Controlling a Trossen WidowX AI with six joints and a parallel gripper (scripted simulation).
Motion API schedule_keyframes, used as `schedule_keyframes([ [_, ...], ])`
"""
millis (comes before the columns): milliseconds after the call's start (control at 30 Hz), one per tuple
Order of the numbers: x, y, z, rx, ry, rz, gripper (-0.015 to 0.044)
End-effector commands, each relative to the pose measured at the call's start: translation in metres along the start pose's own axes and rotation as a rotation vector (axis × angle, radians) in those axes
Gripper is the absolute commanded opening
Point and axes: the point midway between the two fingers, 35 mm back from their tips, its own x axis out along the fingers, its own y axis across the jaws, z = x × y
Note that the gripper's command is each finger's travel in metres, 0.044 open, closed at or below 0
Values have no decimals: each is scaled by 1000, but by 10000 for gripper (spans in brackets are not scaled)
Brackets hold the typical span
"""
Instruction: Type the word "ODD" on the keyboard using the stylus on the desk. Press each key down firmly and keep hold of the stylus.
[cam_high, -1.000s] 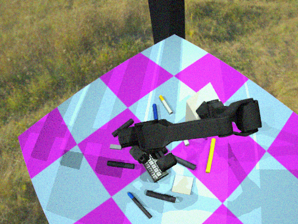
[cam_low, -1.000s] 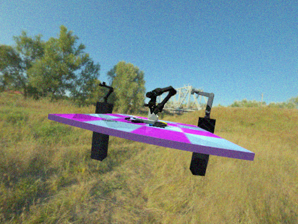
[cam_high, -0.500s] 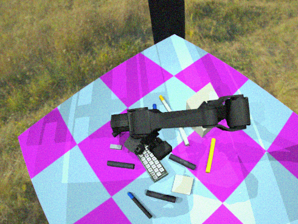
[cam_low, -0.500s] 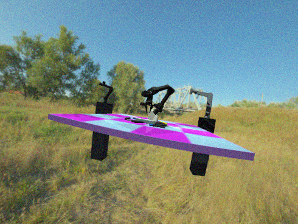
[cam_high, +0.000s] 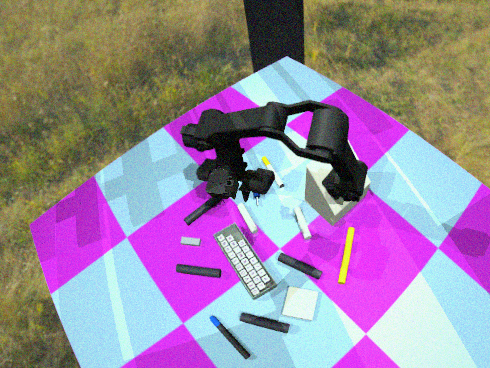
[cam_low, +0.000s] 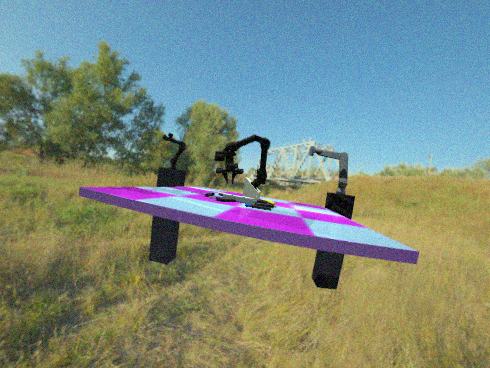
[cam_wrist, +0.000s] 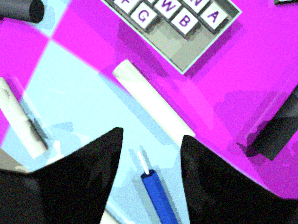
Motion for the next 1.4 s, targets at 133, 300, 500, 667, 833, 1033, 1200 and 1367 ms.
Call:
schedule_keyframes([
  [133,12,-17,-94,-419,-232,61,150],
  [300,18,-17,-110,-514,-295,49,150],
  [500,18,-13,-114,-513,-295,49,150],
  [667,19,-14,-114,-513,-295,49,150],
  [833,22,-15,-114,-513,-295,49,150],
  [1033,24,-16,-115,-513,-295,49,150],
  [1200,27,-18,-115,-514,-295,49,150],
  [1367,30,-18,-116,-514,-295,49,150],
])
